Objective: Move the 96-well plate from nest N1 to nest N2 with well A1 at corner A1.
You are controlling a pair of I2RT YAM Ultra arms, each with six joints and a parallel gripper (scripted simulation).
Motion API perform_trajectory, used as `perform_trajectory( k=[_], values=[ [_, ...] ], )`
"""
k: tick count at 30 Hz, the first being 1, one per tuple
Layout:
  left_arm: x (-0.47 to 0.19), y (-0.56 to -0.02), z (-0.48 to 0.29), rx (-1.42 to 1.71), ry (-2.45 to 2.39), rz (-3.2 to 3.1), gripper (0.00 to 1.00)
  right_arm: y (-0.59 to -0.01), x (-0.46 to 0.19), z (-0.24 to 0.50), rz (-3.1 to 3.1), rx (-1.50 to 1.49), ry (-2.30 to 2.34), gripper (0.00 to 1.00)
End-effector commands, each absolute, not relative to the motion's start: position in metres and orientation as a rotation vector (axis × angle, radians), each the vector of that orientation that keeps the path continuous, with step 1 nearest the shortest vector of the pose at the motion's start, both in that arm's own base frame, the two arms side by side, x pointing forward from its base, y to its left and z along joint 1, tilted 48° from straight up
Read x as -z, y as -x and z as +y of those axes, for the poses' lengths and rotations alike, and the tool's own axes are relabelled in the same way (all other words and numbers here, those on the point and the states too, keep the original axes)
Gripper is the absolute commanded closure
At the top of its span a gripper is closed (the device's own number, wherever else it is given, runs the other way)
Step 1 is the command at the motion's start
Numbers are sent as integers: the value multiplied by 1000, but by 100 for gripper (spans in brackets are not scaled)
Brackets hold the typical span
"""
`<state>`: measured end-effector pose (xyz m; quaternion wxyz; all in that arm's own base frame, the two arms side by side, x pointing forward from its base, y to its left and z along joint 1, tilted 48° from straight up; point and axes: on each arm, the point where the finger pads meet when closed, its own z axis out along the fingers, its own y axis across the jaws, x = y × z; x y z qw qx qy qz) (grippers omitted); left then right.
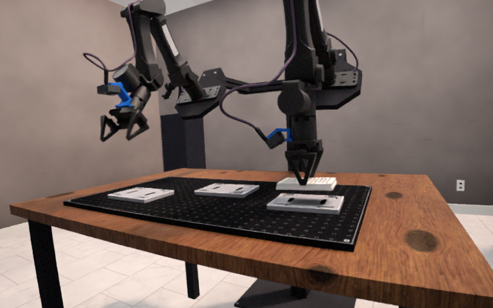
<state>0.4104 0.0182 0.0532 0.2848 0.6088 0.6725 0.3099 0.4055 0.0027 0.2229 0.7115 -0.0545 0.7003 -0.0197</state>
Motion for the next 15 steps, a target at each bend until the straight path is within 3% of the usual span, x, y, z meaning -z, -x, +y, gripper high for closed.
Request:
perform_trajectory(
  k=[1, 5, 15],
  values=[
    [-49, -404, 13, -843, -1587, 1837, 22, -406, -231, -12, 1492, 29, 20, 0],
    [-41, -400, -7, -866, -1535, 1886, 22, -407, -223, -20, 1515, 48, 7, 0],
    [-9, -378, -142, -833, -1593, 1870, 22, -407, -220, -21, 1526, 50, 14, 0]
  ],
)
